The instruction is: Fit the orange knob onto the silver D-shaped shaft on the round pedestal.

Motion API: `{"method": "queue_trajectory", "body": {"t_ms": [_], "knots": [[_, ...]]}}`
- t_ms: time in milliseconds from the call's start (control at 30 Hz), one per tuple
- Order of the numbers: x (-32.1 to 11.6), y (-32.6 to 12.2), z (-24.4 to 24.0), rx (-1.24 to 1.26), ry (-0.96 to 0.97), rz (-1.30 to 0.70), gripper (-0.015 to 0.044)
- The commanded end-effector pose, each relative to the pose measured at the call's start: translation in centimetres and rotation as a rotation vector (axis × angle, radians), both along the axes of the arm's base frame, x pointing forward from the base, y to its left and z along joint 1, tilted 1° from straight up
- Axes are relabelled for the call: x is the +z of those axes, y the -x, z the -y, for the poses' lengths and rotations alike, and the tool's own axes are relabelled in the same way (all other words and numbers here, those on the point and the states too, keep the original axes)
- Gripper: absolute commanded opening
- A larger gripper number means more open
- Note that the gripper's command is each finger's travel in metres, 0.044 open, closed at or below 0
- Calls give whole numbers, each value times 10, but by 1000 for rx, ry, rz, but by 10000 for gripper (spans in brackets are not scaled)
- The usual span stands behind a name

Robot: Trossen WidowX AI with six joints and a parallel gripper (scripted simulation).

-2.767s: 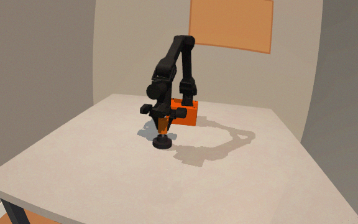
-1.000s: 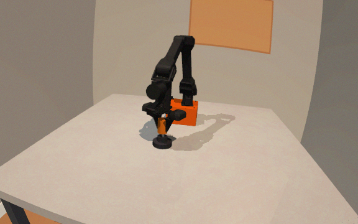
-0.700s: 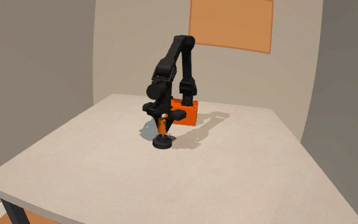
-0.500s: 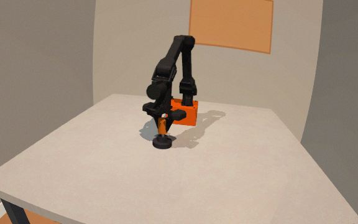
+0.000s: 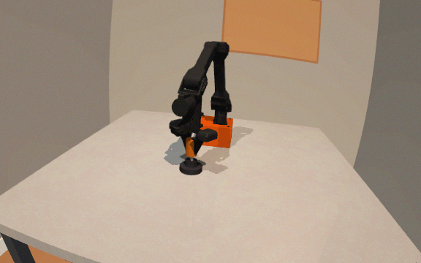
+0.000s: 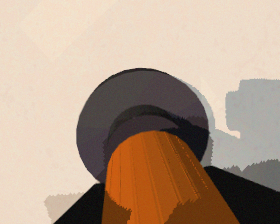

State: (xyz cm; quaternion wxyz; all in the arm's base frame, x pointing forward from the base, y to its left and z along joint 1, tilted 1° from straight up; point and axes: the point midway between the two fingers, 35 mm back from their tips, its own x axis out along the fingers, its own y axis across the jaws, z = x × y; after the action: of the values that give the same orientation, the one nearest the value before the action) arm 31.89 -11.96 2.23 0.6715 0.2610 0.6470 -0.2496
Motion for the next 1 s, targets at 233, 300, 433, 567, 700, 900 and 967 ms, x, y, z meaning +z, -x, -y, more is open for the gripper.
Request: {"method": "queue_trajectory", "body": {"t_ms": [233, 300, 433, 567, 700, 900, 967], "knots": [[-2, -5, 1, -59, -1, 7, 0], [-2, -4, 1, -59, -1, 7, 0], [-2, -4, 1, -59, -1, 7, 0], [1, -3, 1, -59, -1, 7, 0], [2, -2, 0, -84, -3, 6, 0], [-1, 0, 0, -266, -10, 6, 0], [-3, 1, -1, -268, -10, 6, 0]]}}
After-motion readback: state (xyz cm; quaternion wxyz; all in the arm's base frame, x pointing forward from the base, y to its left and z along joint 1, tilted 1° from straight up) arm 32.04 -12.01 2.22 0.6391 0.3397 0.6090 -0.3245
